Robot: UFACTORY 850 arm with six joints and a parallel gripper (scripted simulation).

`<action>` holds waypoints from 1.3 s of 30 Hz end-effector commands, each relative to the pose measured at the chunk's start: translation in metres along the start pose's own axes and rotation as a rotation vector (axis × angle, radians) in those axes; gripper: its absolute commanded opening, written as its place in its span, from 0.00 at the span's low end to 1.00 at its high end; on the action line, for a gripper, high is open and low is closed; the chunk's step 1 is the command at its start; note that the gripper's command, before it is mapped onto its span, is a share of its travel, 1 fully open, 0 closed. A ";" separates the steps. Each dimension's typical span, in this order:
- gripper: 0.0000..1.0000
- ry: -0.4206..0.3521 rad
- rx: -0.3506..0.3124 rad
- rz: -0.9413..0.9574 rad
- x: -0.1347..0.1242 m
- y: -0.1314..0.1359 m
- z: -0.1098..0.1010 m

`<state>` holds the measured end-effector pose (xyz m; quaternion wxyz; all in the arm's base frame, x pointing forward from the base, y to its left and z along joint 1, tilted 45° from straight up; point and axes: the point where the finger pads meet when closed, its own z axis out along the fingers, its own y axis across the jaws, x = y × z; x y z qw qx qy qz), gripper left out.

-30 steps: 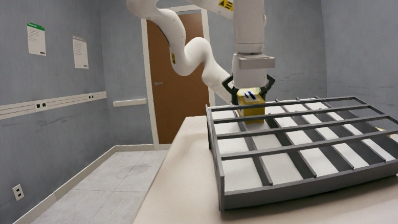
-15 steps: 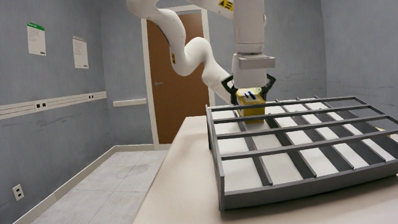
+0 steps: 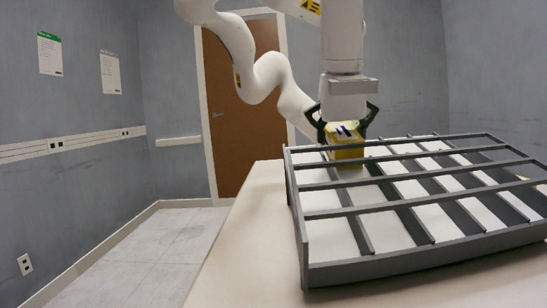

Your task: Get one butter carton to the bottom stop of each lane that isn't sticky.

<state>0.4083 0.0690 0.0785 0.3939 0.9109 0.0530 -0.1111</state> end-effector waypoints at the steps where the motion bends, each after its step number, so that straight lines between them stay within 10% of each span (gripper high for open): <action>1: 1.00 0.001 0.001 0.000 0.000 0.000 -0.001; 39: 1.00 0.001 0.001 0.000 0.000 0.000 -0.029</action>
